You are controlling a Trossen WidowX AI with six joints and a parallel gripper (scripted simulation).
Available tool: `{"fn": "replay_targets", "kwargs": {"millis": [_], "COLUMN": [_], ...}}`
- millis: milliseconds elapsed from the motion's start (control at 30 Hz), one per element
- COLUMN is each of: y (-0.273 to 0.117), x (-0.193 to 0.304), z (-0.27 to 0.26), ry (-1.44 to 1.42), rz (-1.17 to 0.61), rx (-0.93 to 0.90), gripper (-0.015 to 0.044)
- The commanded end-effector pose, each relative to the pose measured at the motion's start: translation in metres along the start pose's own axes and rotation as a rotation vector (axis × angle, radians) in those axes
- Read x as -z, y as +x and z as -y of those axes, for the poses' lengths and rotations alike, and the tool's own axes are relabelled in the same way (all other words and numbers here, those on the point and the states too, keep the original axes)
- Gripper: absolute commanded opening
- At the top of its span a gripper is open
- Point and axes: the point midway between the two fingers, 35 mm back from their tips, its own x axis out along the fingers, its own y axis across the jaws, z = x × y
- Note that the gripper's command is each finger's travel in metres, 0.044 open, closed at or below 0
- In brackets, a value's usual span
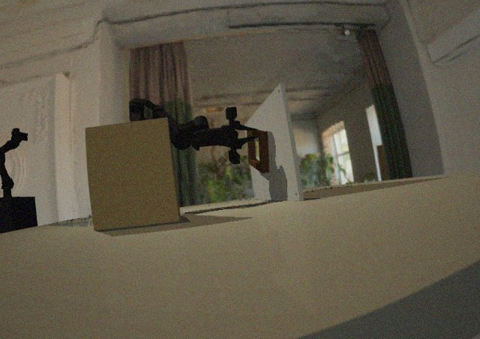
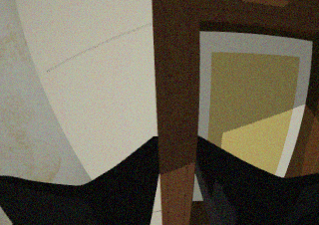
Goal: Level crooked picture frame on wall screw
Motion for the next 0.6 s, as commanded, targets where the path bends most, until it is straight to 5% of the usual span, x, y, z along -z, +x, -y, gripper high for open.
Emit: {"fn": "replay_targets", "kwargs": {"millis": [0,567], "y": [0.0002,0.0002], "x": [0.0035,0.0053], "z": [-0.0036,-0.0039], "ry": [-0.003,-0.003], "rz": [-0.007,-0.008], "rx": [-0.012,-0.012], "gripper": [0.0000,0.0000]}}
